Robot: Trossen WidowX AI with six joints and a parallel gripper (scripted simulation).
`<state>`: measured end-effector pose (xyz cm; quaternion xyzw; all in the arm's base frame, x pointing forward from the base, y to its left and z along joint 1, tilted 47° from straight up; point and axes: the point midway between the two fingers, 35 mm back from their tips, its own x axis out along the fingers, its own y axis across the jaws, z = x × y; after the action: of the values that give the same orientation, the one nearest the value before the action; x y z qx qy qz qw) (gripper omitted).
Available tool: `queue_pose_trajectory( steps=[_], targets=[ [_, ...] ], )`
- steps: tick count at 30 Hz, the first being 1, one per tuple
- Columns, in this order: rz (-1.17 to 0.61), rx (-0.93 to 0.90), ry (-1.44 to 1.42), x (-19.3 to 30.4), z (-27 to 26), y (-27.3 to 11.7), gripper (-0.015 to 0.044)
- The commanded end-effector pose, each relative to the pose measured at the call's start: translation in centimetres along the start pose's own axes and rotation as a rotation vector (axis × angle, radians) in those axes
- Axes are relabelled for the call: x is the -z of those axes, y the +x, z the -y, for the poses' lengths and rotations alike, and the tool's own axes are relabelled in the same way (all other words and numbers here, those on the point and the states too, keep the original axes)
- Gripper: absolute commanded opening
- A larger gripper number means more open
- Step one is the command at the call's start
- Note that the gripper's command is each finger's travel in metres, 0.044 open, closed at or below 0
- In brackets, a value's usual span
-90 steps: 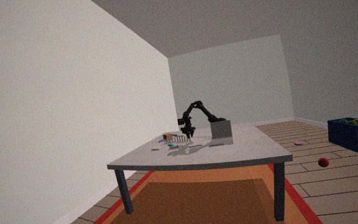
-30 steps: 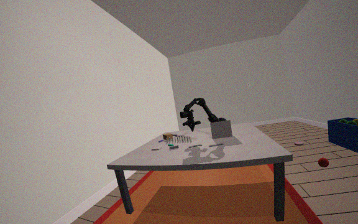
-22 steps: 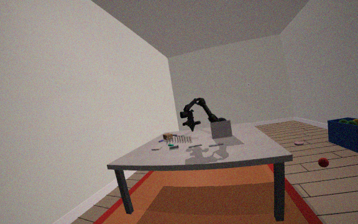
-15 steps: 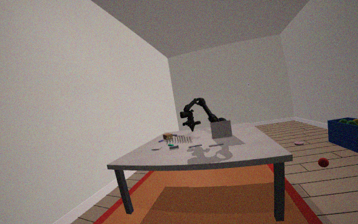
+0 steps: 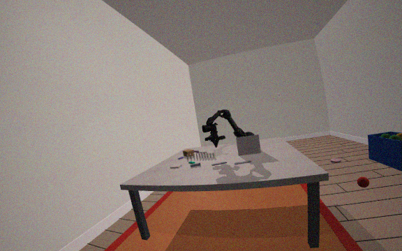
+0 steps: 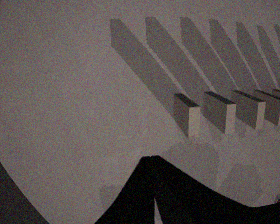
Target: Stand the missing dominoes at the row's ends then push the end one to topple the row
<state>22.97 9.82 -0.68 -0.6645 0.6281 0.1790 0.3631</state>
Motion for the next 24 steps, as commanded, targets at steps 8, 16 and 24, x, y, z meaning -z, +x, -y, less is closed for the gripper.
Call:
queue_pose_trajectory(
  steps=[8, 16, 24],
  targets=[
    [-0.004, 0.005, -0.001, -0.1, 0.1, 8.0, 0.0],
    [-0.003, 0.005, -0.001, -0.2, 1.0, 8.0, 0.0],
    [-0.003, 0.006, 0.0, -0.2, 2.3, 8.0, 0.0]
  ],
)
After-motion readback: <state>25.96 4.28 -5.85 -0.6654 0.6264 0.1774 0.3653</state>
